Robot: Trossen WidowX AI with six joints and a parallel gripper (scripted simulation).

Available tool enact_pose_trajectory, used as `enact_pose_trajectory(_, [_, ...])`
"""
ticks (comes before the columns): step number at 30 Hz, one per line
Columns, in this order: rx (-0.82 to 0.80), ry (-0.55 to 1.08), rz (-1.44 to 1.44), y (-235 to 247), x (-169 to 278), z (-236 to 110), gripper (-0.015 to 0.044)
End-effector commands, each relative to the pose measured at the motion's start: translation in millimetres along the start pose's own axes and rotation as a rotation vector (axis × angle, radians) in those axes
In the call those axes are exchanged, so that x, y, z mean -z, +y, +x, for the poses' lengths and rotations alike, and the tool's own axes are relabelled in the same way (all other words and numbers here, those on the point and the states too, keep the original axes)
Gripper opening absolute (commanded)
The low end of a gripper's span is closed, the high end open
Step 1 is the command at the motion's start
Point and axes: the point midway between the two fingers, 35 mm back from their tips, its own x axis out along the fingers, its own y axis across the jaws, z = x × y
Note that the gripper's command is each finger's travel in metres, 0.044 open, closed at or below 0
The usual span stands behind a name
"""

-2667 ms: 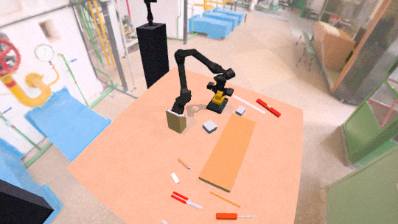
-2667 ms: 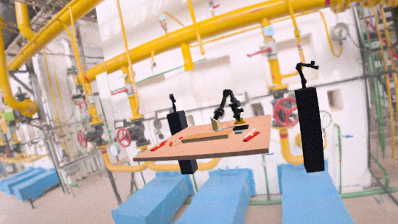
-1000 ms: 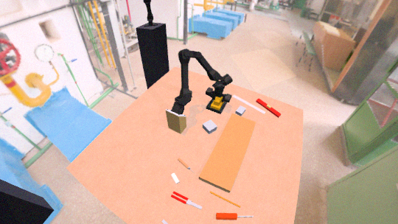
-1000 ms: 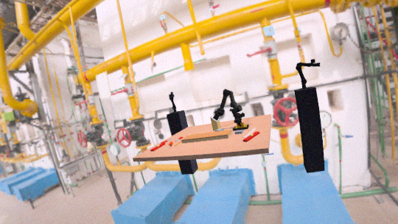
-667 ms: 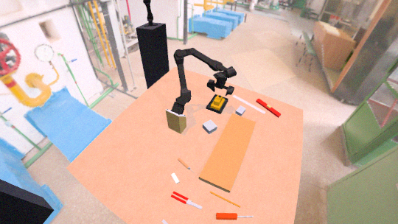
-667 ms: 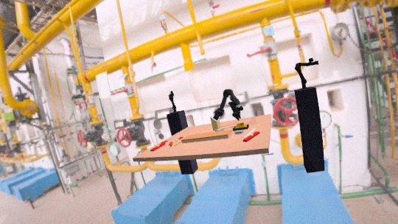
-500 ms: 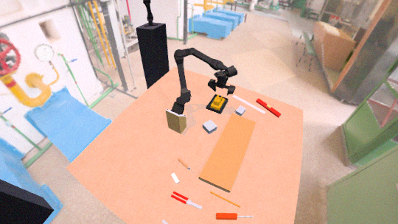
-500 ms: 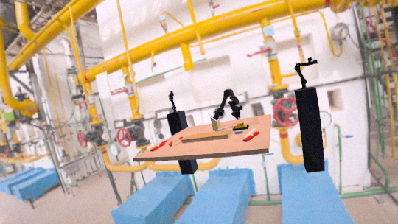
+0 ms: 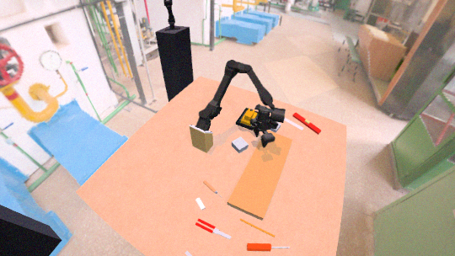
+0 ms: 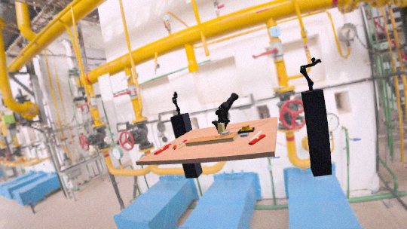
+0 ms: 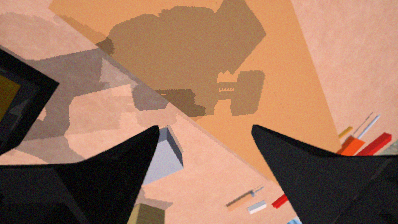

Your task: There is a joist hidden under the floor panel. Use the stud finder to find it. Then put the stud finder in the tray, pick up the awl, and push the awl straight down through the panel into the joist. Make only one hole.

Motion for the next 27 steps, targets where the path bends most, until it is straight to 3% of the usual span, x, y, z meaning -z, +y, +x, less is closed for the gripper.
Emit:
enact_pose_trajectory(1, [0.020, 0.045, 0.167, -43.6, 33.5, 2.7, 0.0440])
enact_pose_trajectory(10, [0.008, 0.177, 0.565, -126.7, 166.0, 14.4, 0.0440])
enact_pose_trajectory(20, [-0.158, 0.164, 1.000, -131.5, 320.3, 52.5, 0.0440])
enact_pose_trajectory(27, [-0.174, 0.158, 1.027, -127.6, 329.9, 56.4, 0.0440])
